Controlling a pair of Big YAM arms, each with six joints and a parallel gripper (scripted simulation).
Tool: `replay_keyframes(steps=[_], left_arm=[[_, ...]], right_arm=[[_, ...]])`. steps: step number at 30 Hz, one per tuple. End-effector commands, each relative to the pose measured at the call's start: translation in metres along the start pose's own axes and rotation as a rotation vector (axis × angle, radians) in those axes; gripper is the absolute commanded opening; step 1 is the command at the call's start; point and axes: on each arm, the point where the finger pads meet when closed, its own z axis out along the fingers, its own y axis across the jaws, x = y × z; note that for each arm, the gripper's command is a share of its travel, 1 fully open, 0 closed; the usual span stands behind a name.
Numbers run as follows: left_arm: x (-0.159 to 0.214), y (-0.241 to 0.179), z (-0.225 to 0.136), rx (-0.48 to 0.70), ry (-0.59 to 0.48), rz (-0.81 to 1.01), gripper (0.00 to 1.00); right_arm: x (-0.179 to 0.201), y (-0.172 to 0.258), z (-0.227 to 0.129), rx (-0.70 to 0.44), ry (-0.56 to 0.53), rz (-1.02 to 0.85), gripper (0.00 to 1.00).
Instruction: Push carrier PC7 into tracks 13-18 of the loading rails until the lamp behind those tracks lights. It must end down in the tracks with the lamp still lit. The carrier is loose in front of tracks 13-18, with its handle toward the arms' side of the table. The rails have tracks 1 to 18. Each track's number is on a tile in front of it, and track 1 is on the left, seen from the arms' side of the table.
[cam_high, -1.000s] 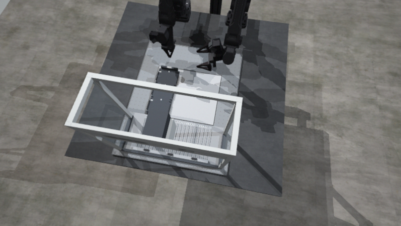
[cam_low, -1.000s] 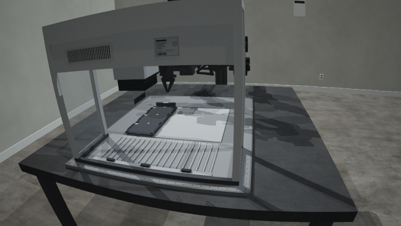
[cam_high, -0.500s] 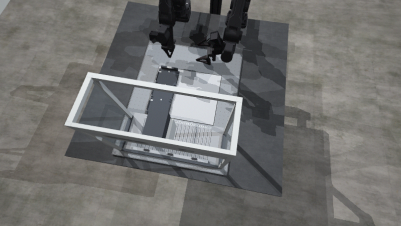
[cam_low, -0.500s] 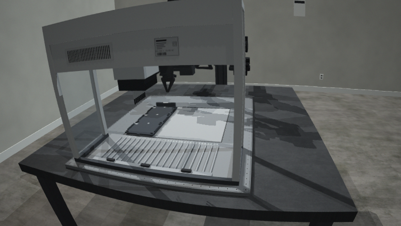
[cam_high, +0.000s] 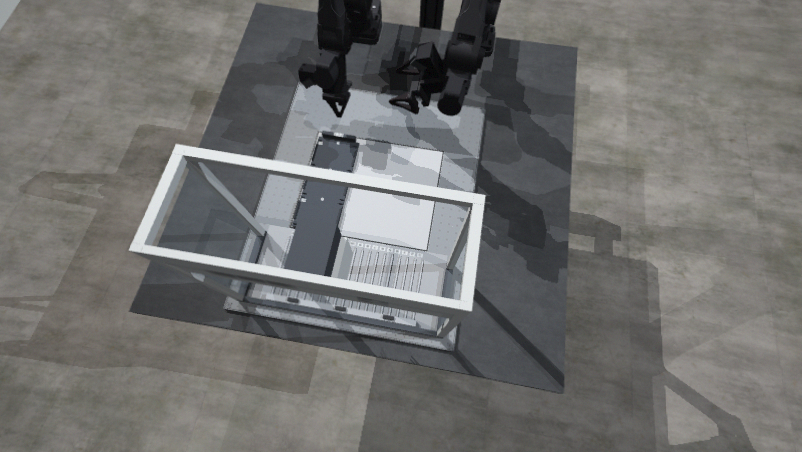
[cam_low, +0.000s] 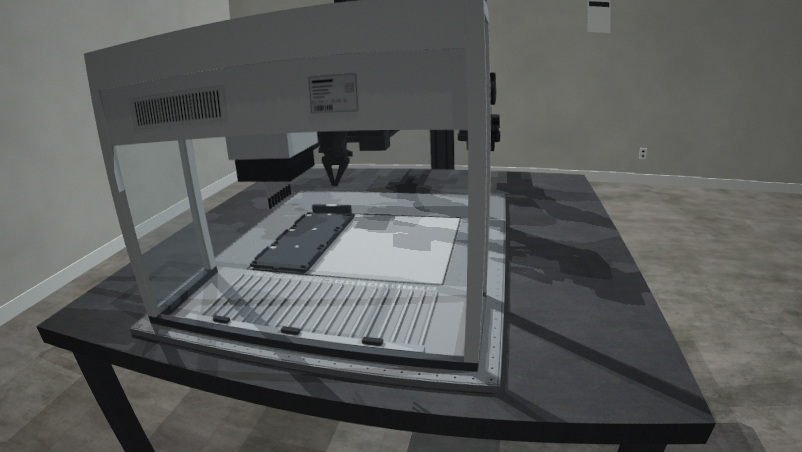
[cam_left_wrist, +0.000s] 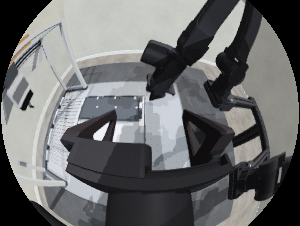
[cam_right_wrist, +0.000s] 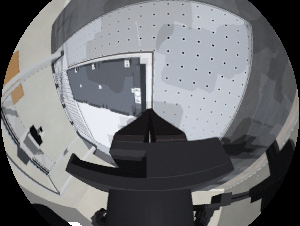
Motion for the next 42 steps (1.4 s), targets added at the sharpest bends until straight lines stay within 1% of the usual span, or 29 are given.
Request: replay_keyframes(steps=[1, 10, 28, 35, 42], left_arm=[[-0.035, 0.011, -0.008, 0.072, 0.02, 0.151, 1.0], [-0.034, 0.013, -0.011, 0.062, 0.019, 0.146, 1.0], [-0.034, 0.013, -0.011, 0.061, 0.018, 0.149, 1.0], [-0.015, 0.037, -0.01, 0.019, 0.063, 0.087, 1.0], [-0.009, 0.049, -0.004, 0.004, 0.078, 0.062, 1.0]], right_arm=[[0.003, -0.004, 0.022, -0.009, 0.0, 0.01, 0.0], [0.0, -0.004, 0.043, -0.018, -0.004, 0.009, 0.0], [0.001, -0.02, 0.063, 0.003, -0.003, 0.01, 0.0], [0.004, -0.003, 0.066, 0.001, 0.0, 0.01, 0.0], [0.004, 0.007, 0.069, 0.001, 0.001, 0.01, 0.0]])
